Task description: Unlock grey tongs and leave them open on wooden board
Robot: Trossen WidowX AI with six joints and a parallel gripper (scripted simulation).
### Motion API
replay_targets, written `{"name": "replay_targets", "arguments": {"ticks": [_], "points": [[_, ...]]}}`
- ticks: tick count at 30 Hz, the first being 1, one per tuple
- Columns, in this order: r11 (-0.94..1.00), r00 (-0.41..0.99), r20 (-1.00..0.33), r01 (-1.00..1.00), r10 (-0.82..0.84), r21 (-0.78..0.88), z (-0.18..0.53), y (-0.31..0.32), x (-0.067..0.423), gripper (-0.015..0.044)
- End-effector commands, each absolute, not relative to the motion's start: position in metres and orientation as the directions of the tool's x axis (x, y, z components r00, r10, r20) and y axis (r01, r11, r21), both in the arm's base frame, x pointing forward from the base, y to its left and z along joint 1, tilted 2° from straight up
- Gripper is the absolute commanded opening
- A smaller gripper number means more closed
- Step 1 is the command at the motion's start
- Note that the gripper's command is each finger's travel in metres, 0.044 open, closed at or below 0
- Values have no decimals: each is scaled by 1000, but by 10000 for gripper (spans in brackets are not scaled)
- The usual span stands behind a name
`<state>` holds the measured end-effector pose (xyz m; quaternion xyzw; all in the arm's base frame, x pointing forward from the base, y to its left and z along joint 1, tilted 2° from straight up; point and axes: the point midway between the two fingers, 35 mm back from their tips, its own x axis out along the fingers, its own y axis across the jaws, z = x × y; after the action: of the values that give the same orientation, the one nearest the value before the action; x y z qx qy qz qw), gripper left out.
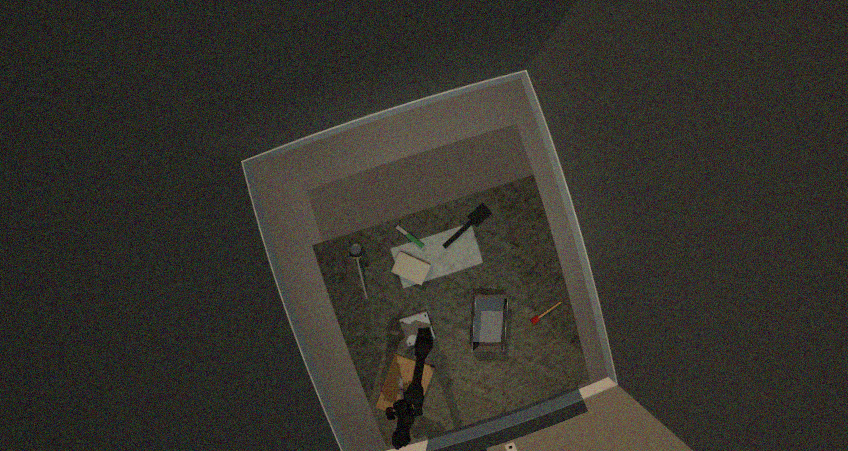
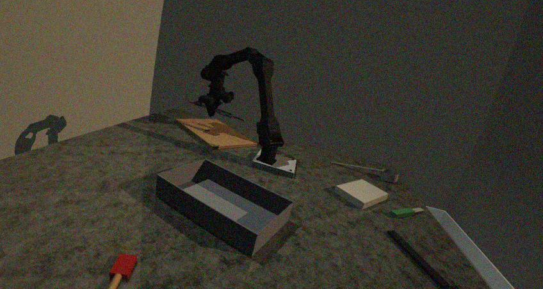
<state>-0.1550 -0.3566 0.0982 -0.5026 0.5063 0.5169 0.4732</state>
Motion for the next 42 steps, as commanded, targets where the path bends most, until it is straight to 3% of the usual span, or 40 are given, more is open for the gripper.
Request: {"name": "replay_targets", "arguments": {"ticks": [1,20,42], "points": [[-43,-48,-999,-998,-12,49,92,-356,-156,-150],[-43,-48,-999,-998,-12,49,66,-356,-157,-150],[-40,-48,-999,-998,-21,49,70,-358,-157,427]]}}
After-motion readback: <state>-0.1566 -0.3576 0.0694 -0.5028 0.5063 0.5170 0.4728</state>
